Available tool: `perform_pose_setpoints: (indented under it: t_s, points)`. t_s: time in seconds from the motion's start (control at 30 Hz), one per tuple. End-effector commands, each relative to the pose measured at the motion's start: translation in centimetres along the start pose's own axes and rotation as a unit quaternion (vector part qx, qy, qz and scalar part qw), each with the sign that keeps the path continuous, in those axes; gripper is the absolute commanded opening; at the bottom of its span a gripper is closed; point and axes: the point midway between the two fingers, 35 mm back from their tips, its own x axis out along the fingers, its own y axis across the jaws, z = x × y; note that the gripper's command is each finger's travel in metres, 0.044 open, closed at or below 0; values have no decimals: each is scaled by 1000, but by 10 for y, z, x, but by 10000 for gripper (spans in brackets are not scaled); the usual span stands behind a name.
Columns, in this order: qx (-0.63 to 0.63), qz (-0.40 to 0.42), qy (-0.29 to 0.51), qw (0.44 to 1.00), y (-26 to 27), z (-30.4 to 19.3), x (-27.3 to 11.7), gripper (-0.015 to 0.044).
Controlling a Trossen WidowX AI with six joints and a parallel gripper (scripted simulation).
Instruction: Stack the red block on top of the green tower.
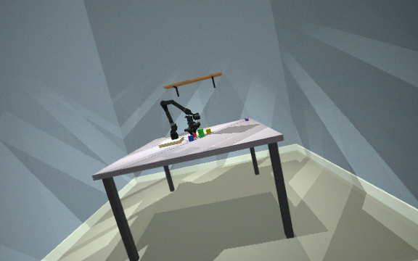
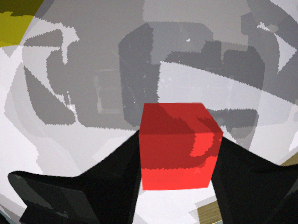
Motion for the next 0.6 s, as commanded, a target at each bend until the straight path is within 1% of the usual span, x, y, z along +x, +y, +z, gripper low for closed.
perform_pose_setpoints:
  t_s: [0.0,0.03,0.2,0.57]
  points:
    - [2,-2,0,1000,-1,0,0,138]
    - [2,-2,0,1000,-1,0,0,131]
    - [2,-1,0,1000,0,0,-12,0]
    - [2,-1,0,1000,1,0,-65,0]
